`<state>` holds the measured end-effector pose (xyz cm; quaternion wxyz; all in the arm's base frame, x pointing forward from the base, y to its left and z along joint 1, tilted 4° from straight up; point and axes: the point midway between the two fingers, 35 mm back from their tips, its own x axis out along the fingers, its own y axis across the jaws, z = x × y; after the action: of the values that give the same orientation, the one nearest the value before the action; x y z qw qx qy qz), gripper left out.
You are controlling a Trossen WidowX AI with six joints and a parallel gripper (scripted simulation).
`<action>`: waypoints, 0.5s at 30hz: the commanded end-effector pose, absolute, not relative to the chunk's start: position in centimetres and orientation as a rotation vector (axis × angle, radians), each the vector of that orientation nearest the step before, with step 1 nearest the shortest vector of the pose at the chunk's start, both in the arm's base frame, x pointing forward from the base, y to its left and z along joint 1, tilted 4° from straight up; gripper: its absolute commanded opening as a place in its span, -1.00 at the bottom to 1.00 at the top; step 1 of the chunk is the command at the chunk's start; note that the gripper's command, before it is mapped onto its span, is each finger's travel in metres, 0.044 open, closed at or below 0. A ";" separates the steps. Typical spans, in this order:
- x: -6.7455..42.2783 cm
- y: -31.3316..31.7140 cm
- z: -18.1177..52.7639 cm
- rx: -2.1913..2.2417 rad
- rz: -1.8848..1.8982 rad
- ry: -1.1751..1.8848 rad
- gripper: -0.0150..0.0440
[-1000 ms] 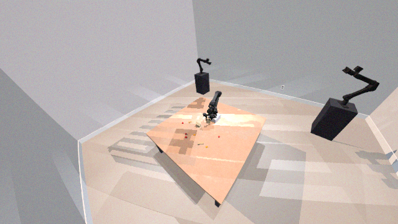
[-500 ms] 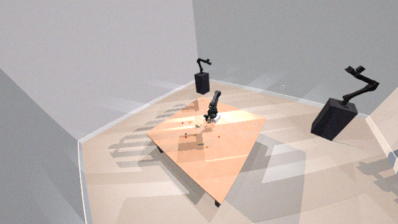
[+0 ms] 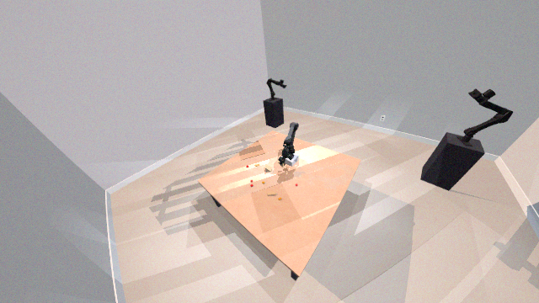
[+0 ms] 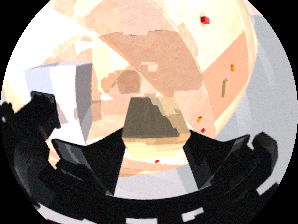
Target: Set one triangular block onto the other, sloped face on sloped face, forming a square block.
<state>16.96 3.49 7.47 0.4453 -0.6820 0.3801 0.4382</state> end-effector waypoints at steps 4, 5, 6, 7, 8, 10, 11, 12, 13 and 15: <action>17.1 3.5 7.7 -1.895 1.226 0.863 -0.49; 17.1 3.6 7.7 -1.923 1.247 0.850 -0.49; 17.1 3.6 7.7 -1.952 1.269 0.837 -0.49; 17.2 3.6 7.7 -1.980 1.291 0.824 -0.49; 17.2 3.6 7.7 -2.008 1.313 0.811 -0.49; 17.2 3.6 7.7 -2.063 1.356 0.782 -0.49; 17.2 3.6 7.7 -2.091 1.378 0.768 -0.49; 17.2 3.7 7.7 -2.114 1.397 0.755 -0.49; 17.2 3.7 7.7 -2.127 1.408 0.748 -0.49; 17.2 3.7 7.7 -2.132 1.411 0.745 -0.49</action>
<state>17.09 3.68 7.54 0.2586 -0.7694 0.2825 0.5113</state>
